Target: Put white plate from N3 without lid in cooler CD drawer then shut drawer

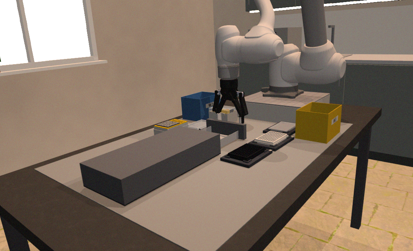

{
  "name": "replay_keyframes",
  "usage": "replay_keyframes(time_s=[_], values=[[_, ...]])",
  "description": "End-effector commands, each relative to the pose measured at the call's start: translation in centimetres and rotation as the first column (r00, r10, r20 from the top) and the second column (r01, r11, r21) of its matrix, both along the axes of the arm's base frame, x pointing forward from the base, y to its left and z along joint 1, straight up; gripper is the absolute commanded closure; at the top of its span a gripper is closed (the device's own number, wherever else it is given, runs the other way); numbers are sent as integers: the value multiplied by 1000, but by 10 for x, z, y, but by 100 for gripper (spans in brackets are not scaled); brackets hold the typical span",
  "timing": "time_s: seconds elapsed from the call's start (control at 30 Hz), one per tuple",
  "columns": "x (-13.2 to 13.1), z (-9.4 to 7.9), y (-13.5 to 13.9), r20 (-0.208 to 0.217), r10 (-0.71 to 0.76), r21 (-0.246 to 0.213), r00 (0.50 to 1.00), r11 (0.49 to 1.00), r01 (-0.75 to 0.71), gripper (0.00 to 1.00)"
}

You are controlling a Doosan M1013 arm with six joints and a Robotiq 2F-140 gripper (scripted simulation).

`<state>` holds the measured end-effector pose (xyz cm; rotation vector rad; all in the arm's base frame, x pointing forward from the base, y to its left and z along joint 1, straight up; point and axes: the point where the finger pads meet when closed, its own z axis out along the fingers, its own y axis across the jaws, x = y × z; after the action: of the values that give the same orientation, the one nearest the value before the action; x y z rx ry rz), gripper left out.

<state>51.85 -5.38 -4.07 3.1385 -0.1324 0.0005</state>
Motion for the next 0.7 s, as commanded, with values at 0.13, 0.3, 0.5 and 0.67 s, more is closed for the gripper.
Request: replay_keyframes(time_s=[0.13, 0.3, 0.5, 0.67], values=[[0, 0, 0, 0, 0, 0, 1000, 1000, 0, 13], [0, 0, 0, 0, 0, 0, 1000, 1000, 0, 13], [0, 0, 0, 0, 0, 0, 1000, 1000, 0, 13], [0, 3, 0, 0, 0, 0, 1000, 1000, 0, 13]])
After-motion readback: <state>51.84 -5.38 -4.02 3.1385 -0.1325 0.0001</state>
